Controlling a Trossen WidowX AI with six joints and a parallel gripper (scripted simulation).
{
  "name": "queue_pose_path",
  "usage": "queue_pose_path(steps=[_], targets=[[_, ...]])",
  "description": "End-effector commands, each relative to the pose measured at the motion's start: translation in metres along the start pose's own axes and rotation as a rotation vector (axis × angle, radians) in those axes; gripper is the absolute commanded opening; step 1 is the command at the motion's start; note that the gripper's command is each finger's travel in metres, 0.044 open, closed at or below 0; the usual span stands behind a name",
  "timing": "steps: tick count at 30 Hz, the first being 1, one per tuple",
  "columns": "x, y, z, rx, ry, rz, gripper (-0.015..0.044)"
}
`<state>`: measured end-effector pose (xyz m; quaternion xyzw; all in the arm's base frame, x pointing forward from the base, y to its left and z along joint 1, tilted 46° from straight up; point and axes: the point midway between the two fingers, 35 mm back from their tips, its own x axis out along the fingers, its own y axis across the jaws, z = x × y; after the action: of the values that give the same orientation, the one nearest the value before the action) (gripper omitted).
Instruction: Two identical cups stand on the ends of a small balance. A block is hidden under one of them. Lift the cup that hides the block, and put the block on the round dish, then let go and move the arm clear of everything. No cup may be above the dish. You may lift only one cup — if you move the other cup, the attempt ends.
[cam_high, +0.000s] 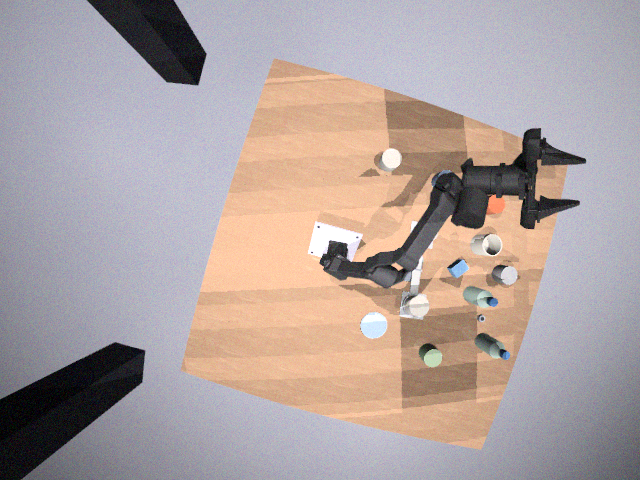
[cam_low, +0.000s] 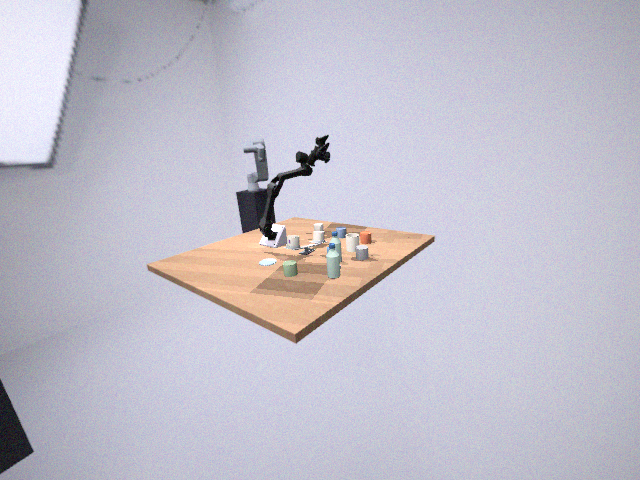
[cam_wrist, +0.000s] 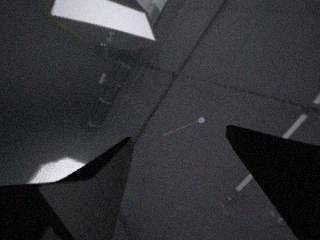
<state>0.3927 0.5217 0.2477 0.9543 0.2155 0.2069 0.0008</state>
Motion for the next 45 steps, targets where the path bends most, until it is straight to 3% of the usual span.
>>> queue_pose_path(steps=[1, 22, 45], targets=[[0.000, 0.000, 0.000, -0.004, -0.003, 0.000, 0.0426], [-0.023, 0.009, 0.032, -0.543, -0.343, -0.114, 0.0440], [-0.086, 0.045, 0.059, -1.158, -0.678, -0.377, 0.0440]])
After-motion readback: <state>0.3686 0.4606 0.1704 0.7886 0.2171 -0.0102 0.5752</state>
